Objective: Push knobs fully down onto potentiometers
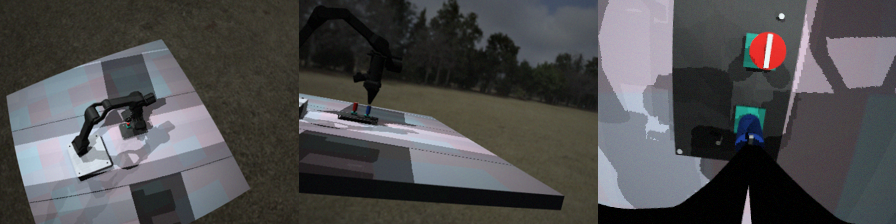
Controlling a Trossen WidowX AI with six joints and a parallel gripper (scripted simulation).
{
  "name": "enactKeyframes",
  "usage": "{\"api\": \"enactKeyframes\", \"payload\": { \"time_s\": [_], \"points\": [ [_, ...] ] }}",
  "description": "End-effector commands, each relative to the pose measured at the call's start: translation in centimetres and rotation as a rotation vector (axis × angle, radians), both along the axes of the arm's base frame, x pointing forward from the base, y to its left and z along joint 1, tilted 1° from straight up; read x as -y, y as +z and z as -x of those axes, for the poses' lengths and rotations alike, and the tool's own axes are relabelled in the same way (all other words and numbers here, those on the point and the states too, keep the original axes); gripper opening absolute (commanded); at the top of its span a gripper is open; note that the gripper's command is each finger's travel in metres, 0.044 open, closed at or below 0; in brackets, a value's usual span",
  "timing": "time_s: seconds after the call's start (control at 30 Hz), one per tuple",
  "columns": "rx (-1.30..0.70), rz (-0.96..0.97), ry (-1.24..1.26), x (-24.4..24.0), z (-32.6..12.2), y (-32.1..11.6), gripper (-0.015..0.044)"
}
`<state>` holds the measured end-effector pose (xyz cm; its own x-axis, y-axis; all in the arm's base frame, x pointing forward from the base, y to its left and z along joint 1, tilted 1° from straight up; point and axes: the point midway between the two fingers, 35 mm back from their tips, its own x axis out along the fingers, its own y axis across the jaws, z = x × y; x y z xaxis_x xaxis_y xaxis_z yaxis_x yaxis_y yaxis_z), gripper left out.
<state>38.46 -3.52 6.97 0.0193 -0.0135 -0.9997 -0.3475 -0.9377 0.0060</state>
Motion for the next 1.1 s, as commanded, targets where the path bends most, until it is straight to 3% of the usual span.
{"api": "enactKeyframes", "payload": {
  "time_s": [0.0,0.3,0.57,0.8,1.07],
  "points": [
    [0.004,0.004,0.002,0.1,-0.1,0.6,0.0],
    [0.001,0.0,0.0,0.0,0.2,0.3,0.0236],
    [-0.004,0.002,0.001,-0.4,9.2,2.6,0.044],
    [-0.009,0.004,0.002,-1.0,17.2,2.1,0.044],
    [-0.009,0.004,0.002,-1.0,17.5,2.0,0.044]
  ]
}}
